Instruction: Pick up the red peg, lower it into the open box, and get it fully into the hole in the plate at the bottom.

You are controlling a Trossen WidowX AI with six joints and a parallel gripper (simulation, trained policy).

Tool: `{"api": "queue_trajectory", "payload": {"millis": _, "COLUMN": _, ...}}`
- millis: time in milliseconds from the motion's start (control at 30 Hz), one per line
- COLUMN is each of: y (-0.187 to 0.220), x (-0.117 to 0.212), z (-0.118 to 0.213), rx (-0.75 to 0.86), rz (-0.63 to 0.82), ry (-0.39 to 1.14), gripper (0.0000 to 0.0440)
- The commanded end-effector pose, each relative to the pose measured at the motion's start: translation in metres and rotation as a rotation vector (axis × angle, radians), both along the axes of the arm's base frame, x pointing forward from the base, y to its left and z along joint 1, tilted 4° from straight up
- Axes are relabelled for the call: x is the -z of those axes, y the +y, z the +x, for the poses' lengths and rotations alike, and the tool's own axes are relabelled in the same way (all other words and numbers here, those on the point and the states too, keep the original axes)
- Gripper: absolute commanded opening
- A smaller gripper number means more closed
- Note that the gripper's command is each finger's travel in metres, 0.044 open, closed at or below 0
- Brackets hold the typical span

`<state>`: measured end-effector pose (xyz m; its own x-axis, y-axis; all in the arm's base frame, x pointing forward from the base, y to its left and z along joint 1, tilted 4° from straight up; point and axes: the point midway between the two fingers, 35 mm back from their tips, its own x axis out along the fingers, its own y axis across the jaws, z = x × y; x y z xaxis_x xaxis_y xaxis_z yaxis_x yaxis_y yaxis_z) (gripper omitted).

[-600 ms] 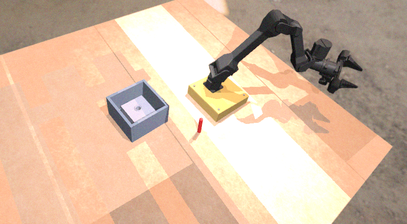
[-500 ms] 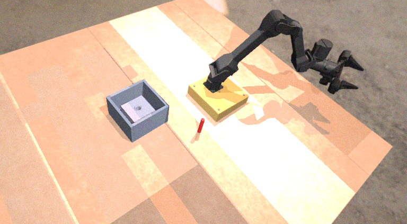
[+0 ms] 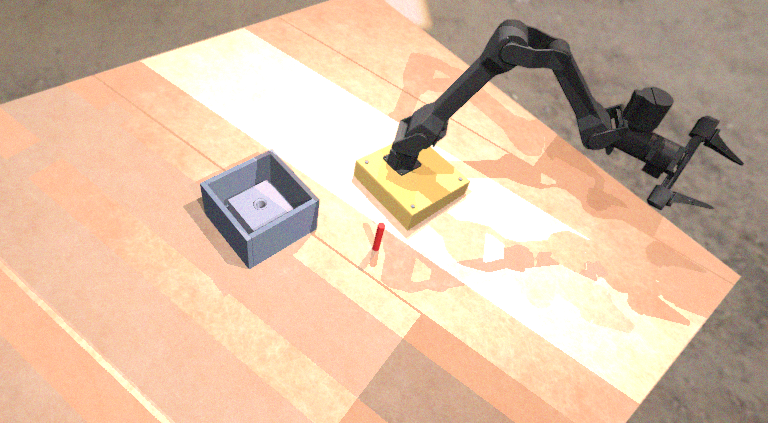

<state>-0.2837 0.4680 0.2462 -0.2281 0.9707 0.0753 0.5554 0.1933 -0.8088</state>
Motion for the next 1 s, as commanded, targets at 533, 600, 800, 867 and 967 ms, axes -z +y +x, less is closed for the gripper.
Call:
{"api": "queue_trajectory", "payload": {"millis": 533, "y": 0.056, "x": -0.048, "z": 0.19, "rx": 0.226, "rz": -0.181, "ry": 0.599, "gripper": 0.044}}
{"api": "queue_trajectory", "payload": {"millis": 600, "y": 0.056, "x": -0.053, "z": 0.209, "rx": 0.252, "rz": -0.188, "ry": 0.664, "gripper": 0.044}}
{"api": "queue_trajectory", "payload": {"millis": 800, "y": 0.051, "x": -0.068, "z": 0.265, "rx": 0.329, "rz": -0.197, "ry": 0.86, "gripper": 0.044}}
{"api": "queue_trajectory", "payload": {"millis": 867, "y": 0.048, "x": -0.073, "z": 0.284, "rx": 0.354, "rz": -0.196, "ry": 0.926, "gripper": 0.044}}
{"api": "queue_trajectory", "payload": {"millis": 967, "y": 0.041, "x": -0.081, "z": 0.31, "rx": 0.391, "rz": -0.189, "ry": 1.025, "gripper": 0.044}}
